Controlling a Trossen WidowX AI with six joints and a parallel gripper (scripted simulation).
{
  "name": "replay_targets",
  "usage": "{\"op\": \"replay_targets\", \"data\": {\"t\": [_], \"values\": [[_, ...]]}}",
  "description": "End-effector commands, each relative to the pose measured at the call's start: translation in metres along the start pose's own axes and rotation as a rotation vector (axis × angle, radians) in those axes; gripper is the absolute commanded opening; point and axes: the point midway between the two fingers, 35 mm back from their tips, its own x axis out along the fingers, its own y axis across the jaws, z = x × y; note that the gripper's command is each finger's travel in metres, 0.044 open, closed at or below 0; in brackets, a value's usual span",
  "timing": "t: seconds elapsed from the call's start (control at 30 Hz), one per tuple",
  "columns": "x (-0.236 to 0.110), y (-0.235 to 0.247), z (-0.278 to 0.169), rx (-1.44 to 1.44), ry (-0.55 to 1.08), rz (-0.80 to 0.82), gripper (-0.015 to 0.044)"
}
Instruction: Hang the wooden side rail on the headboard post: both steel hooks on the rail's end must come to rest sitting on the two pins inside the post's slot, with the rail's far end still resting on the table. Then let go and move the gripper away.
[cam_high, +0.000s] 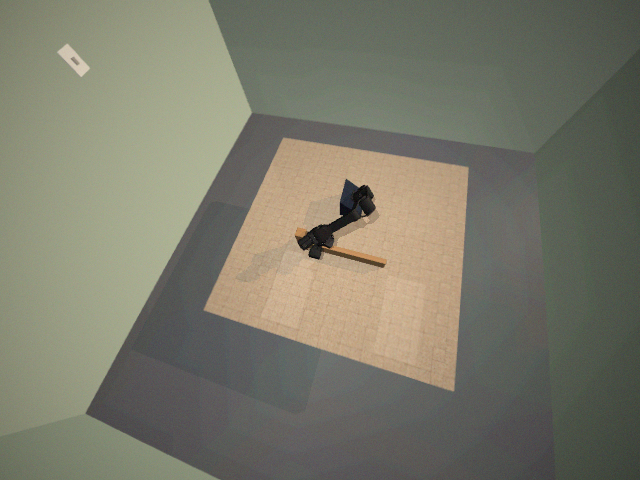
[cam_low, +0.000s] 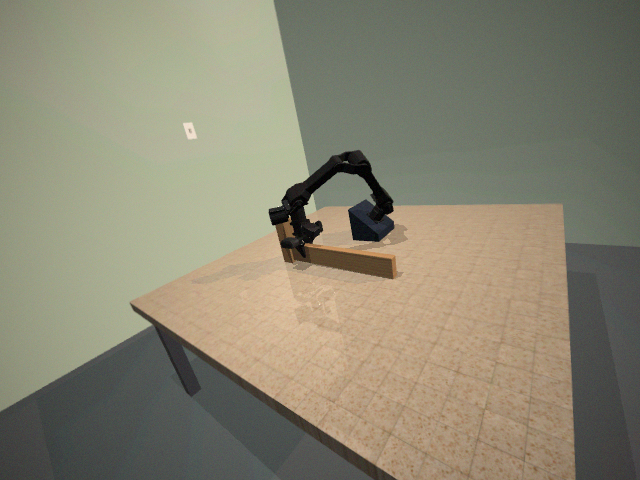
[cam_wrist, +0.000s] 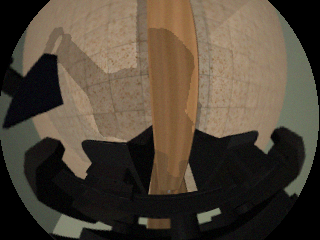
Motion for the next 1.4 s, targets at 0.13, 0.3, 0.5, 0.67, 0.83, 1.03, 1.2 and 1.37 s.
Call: {"op": "replay_targets", "data": {"t": [0.13, 0.3, 0.5, 0.67, 0.83, 1.03, 1.2, 1.37], "values": [[0.000, 0.000, 0.000, 0.000, 0.000, 0.000, 0.0210], [-0.002, 0.000, 0.000, 0.000, 0.001, 0.000, 0.0341], [-0.040, 0.000, 0.000, 0.002, 0.011, 0.000, 0.0440], [-0.040, 0.000, 0.003, 0.002, 0.011, 0.001, 0.0440], [-0.040, 0.000, 0.030, 0.002, 0.010, 0.001, 0.0440], [-0.040, 0.000, 0.030, 0.002, 0.010, 0.001, 0.0440], [-0.042, -0.003, 0.029, -0.007, 0.016, -0.005, 0.0440], [-0.042, -0.003, 0.029, -0.007, 0.016, -0.005, 0.0440]]}}
